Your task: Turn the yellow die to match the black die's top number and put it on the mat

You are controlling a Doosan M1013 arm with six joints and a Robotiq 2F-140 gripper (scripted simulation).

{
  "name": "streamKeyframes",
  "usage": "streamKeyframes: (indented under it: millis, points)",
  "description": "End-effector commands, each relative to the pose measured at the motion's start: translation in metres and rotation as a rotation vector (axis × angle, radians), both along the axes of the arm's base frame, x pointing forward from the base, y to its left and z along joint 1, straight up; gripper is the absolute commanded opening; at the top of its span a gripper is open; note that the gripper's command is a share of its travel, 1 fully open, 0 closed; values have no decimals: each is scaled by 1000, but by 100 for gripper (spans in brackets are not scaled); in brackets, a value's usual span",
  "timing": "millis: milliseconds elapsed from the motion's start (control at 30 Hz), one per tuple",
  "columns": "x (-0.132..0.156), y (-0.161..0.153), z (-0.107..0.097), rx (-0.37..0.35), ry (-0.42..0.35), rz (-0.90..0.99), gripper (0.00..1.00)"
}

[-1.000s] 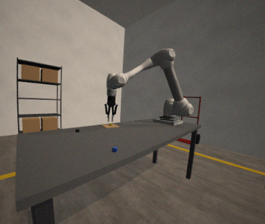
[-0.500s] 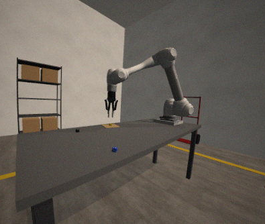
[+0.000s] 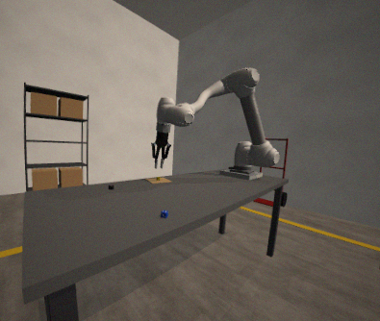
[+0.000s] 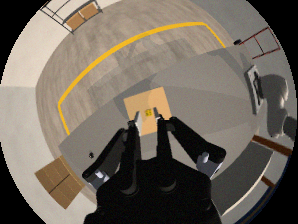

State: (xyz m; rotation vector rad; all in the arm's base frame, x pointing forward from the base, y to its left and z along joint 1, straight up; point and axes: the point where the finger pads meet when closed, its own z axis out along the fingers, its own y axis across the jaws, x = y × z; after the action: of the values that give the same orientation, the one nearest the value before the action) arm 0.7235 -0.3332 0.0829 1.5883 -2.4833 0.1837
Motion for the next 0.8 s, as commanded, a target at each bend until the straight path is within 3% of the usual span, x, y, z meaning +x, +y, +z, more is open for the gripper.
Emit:
streamKeyframes:
  millis: [0,200,467,767]
  points:
    - [0,2,-1,-31,15,-4,29]
    - [1,5,-2,-58,34,-5,29]
    - [3,8,-3,-262,124,-5,29]
    - [4,12,-6,-295,143,-5,29]
